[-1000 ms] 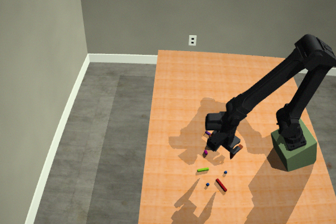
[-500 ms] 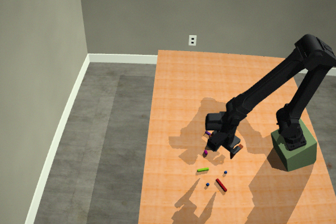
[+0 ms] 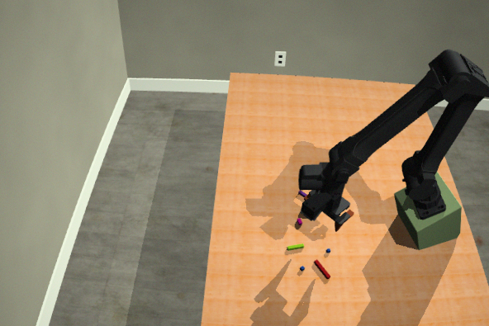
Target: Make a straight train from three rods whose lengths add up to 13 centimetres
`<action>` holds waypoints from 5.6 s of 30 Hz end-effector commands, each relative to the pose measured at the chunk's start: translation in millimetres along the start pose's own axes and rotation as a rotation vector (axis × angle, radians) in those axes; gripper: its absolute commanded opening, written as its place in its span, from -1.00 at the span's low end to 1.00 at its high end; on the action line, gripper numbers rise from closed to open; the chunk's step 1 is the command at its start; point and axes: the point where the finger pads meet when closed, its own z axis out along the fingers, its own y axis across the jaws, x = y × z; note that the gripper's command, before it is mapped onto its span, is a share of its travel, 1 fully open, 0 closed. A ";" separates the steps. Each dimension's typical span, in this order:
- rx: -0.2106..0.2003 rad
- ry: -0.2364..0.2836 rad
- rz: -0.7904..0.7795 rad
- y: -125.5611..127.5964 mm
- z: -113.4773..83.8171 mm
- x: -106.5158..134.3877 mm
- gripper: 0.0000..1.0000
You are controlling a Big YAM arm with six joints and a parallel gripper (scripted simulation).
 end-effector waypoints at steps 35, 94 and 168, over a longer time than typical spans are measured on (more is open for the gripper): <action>0.006 -0.006 -0.010 1.0 -1.1 -0.1 1.00; 0.008 -0.015 0.205 -16.0 -6.1 -35.8 1.00; -0.003 0.009 0.784 -25.4 3.2 -83.2 1.00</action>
